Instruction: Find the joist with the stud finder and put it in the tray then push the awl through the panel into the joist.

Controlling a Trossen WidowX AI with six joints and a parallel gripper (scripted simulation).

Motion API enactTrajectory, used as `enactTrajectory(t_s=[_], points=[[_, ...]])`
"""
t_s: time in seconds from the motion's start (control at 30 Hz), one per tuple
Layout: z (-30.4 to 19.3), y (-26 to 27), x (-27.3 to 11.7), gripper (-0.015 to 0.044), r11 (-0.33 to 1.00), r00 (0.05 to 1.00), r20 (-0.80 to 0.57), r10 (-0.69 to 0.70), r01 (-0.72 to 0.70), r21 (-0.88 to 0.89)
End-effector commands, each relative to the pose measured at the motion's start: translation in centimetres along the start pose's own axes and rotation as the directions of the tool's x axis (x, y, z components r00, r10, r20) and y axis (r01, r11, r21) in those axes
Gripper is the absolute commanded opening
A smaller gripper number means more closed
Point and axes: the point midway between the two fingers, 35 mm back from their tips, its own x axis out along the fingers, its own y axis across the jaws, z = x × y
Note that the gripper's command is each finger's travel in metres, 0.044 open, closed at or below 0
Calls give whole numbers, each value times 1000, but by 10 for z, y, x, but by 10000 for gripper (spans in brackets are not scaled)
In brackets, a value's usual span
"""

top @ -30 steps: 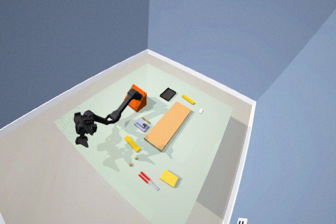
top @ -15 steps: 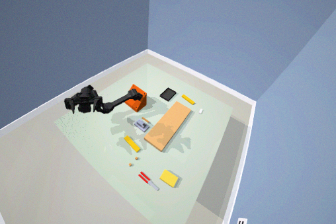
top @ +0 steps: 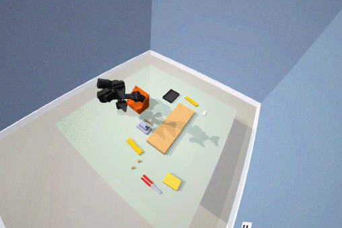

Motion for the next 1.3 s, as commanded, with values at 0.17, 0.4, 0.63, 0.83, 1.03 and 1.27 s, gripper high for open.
enactTrajectory(t_s=[0.17,0.4,0.63,0.83,1.03,1.27], points=[[-88,-91,30,440,752,951,-103,-291,161,-639],[-135,-201,24,440,354,789,-149,-596,92,-931],[-158,-312,-25,440,83,483,-161,-861,-180,-980],[-165,-370,-80,440,67,219,-164,-962,-393,-917],[-165,-370,-80,440,67,219,-164,-962,-393,-917],[-159,-370,-82,440,67,219,-164,-962,-393,-917]])
